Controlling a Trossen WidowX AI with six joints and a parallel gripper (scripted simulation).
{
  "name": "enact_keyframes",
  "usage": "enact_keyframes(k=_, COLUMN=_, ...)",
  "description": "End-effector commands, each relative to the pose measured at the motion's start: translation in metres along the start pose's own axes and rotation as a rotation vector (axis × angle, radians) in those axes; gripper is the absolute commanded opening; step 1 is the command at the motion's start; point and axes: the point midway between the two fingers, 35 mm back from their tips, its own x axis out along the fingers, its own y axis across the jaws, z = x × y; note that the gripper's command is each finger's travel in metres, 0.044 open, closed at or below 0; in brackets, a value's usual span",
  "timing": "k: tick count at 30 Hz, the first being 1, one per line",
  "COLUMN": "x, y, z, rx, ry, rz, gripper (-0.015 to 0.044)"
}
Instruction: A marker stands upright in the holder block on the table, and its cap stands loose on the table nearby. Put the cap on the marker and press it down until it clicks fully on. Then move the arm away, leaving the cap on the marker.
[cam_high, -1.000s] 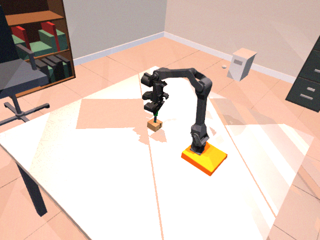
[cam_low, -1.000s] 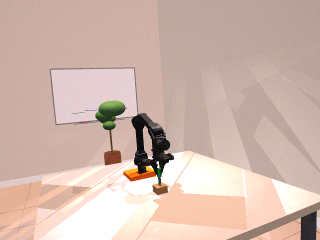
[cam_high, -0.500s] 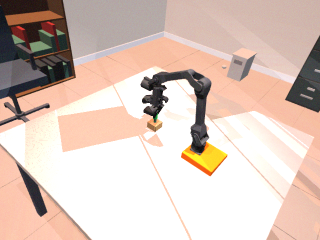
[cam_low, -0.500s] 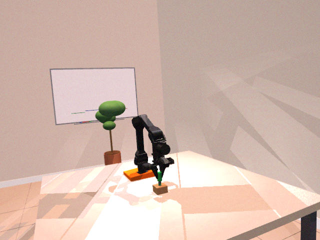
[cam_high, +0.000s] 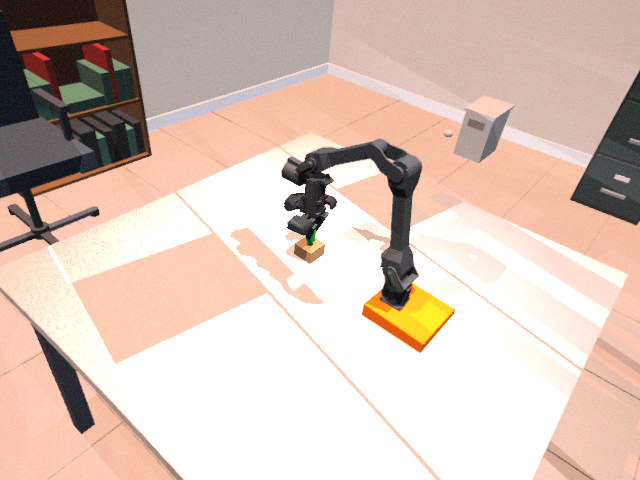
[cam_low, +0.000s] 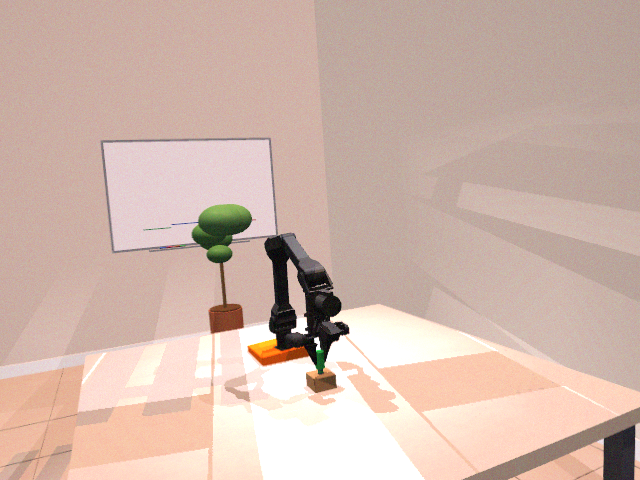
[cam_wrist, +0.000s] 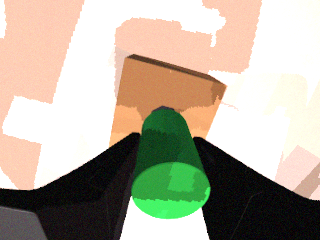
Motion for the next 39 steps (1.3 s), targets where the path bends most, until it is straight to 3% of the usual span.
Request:
enact_keyframes(k=1, x=0.0, y=0.0, z=0.0, rx=0.0, ry=0.0, rz=0.0, gripper=0.0026)
enact_keyframes(k=17, x=0.0, y=0.0, z=0.0, rx=0.0, ry=0.0, rz=0.0, gripper=0.044)
enact_keyframes(k=21, x=-0.008, y=0.0, z=0.001, rx=0.0, ry=0.0, rz=0.0, gripper=0.044)
enact_keyframes(k=27, x=-0.073, y=0.0, z=0.0, rx=0.0, ry=0.0, rz=0.001, gripper=0.044)
enact_keyframes(k=32, x=-0.075, y=0.0, z=0.0, rx=0.0, ry=0.0, rz=0.001, gripper=0.044)
enact_keyframes(k=39, x=-0.066, y=0.0, z=0.0, rx=0.174, ry=-0.001, rz=0.001, gripper=0.0256)
